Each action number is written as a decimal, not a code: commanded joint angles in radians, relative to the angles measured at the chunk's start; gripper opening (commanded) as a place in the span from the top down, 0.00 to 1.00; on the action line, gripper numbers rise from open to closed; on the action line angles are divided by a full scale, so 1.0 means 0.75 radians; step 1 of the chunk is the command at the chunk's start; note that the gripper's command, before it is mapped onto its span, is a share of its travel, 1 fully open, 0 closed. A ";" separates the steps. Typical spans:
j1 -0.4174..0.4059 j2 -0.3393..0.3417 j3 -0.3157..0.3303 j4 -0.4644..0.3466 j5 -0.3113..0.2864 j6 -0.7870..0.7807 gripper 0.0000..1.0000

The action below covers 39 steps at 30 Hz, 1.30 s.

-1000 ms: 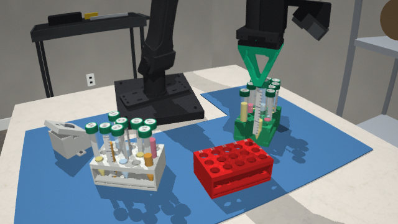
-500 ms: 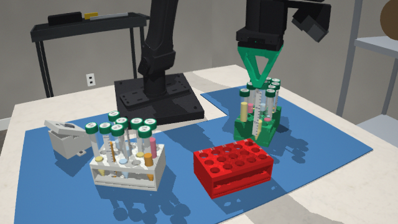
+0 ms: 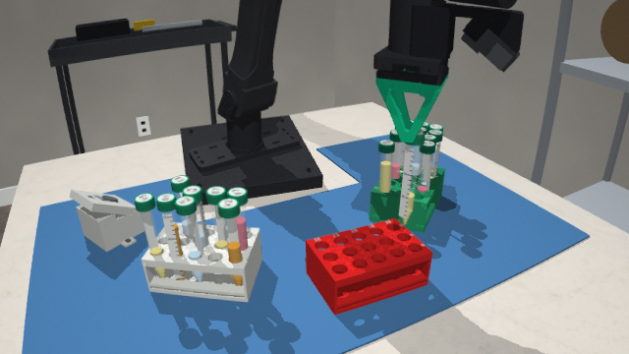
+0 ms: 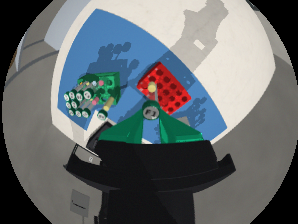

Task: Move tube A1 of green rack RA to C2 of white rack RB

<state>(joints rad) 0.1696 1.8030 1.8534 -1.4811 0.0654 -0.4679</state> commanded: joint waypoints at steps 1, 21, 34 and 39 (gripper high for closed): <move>0.000 -0.009 0.004 0.016 -0.001 -0.001 1.00; -0.002 -0.010 -0.029 0.048 -0.001 -0.003 1.00; -0.003 -0.011 -0.050 0.068 -0.001 -0.004 1.00; -0.003 -0.011 -0.060 0.077 -0.002 -0.004 1.00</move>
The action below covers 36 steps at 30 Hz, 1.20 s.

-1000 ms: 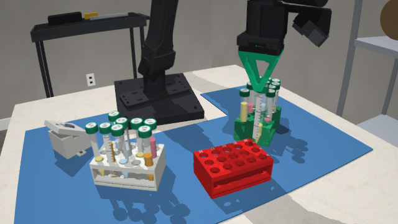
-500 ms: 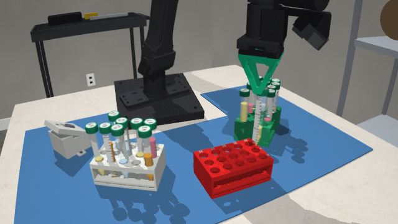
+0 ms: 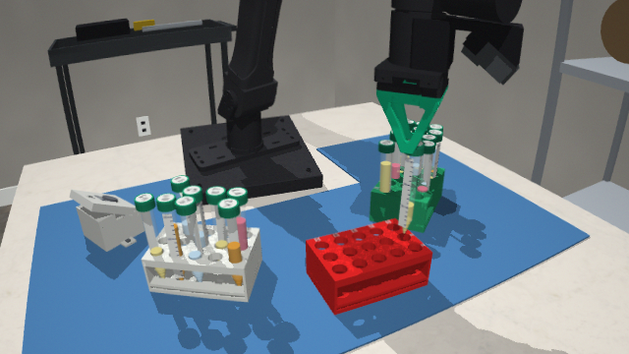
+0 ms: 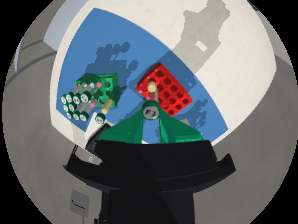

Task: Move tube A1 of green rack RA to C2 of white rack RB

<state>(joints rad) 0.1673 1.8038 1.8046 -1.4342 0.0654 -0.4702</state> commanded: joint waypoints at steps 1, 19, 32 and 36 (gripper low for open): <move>0.000 -0.012 0.004 0.017 -0.002 -0.001 1.00; -0.002 -0.014 -0.027 0.045 -0.002 -0.002 1.00; -0.004 -0.018 -0.053 0.068 -0.002 -0.005 1.00; -0.007 -0.022 -0.069 0.080 -0.003 -0.008 1.00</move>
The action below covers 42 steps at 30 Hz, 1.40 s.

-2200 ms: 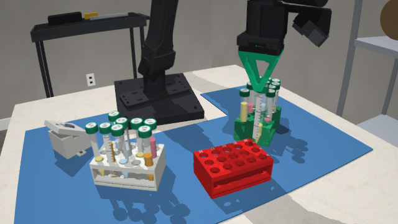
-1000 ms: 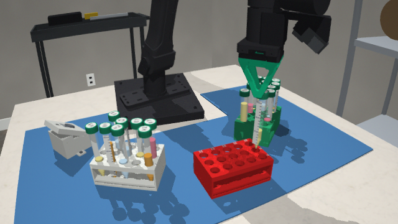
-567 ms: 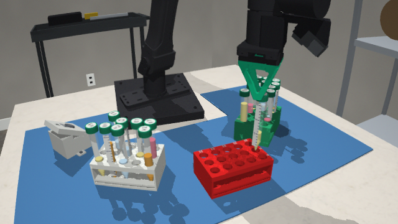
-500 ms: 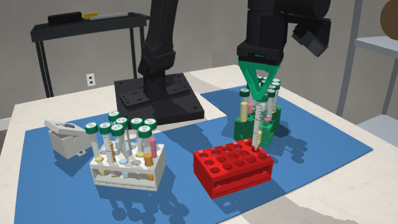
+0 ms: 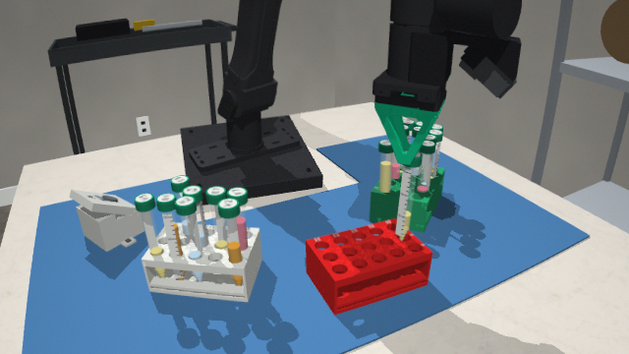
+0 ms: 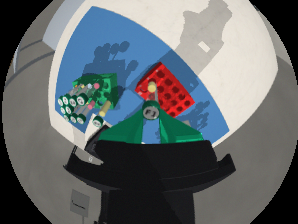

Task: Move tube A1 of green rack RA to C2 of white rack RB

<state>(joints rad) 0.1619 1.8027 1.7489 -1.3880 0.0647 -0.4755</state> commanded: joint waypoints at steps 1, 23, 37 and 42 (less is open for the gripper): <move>0.000 -0.020 0.005 0.019 -0.002 -0.001 1.00; -0.008 -0.028 -0.055 0.072 -0.003 -0.009 1.00; -0.011 -0.031 -0.090 0.104 -0.003 -0.012 1.00; -0.012 -0.031 -0.104 0.118 -0.003 -0.013 1.00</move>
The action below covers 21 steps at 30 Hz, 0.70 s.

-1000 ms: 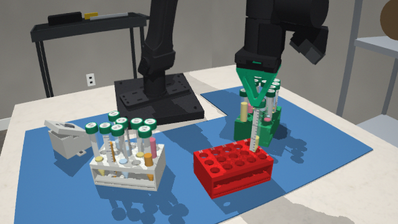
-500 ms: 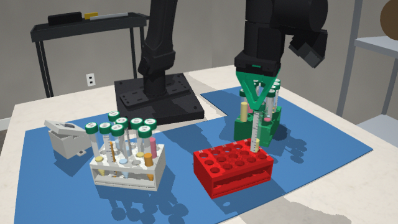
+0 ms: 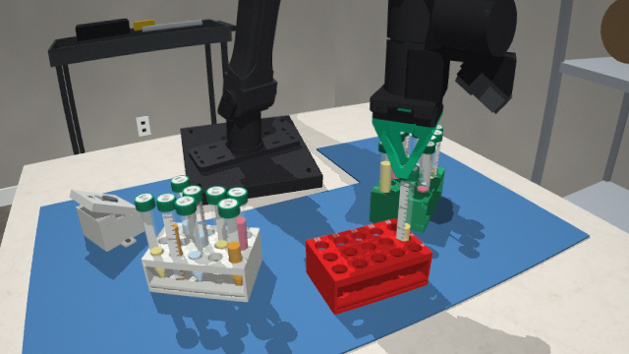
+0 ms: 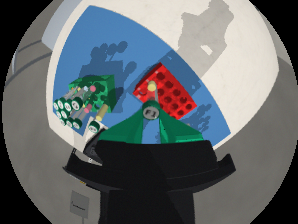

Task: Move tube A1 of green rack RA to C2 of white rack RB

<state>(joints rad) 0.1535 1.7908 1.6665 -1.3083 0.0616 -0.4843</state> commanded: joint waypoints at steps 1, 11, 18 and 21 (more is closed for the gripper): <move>-0.001 -0.016 0.003 0.014 0.001 -0.001 1.00; -0.002 -0.016 -0.018 0.036 0.000 -0.002 1.00; -0.003 -0.016 -0.037 0.054 0.000 -0.003 1.00; -0.004 -0.015 -0.044 0.062 0.000 -0.004 1.00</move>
<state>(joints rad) 0.1513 1.7889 1.6291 -1.2694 0.0612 -0.4866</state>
